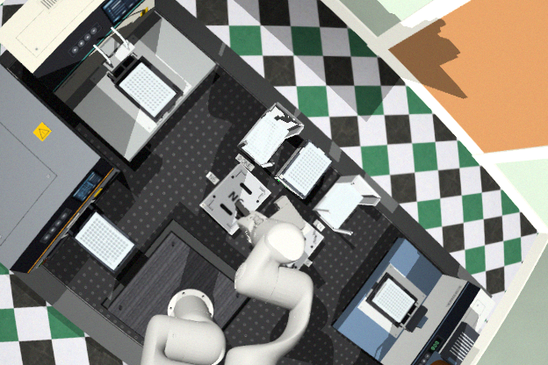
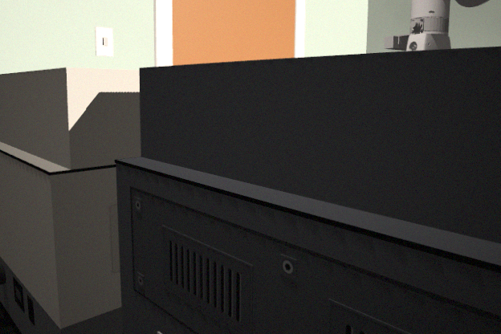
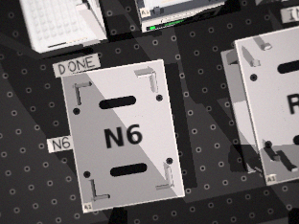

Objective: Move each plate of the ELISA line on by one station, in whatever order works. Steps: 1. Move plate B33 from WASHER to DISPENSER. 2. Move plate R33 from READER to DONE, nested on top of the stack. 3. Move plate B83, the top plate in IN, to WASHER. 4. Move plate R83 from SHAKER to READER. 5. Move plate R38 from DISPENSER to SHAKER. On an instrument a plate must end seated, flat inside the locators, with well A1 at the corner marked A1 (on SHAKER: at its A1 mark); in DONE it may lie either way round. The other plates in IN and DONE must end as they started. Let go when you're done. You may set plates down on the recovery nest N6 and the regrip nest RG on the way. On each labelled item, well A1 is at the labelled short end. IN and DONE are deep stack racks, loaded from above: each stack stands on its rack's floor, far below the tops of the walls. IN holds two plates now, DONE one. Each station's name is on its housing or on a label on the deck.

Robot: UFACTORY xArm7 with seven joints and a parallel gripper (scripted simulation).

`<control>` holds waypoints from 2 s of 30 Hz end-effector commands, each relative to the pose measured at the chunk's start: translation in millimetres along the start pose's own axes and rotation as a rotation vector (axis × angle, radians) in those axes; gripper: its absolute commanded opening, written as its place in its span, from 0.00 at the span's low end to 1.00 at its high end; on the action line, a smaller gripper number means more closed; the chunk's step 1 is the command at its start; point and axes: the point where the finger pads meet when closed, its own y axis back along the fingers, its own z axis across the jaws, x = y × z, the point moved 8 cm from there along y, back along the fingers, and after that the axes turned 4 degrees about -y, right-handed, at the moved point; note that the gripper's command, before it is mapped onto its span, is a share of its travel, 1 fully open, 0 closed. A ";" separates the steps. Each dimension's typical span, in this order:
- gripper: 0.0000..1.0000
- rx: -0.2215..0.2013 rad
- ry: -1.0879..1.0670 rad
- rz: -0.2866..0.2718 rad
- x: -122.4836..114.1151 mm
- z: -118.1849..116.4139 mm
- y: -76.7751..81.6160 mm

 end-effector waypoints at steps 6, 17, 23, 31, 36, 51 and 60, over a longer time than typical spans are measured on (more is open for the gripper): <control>1.00 0.002 -0.163 0.004 -15.6 -18.4 1.6; 1.00 0.002 -0.203 0.004 -35.9 -40.6 1.6; 1.00 0.003 -0.359 0.003 -49.5 -55.4 1.5; 1.00 0.003 -0.359 0.003 -67.6 -75.2 1.5; 1.00 0.003 -0.399 0.003 -74.3 -82.6 1.5; 1.00 0.004 -0.555 0.002 -103.7 -114.6 1.5; 1.00 0.004 -0.751 0.002 -126.5 -133.9 1.4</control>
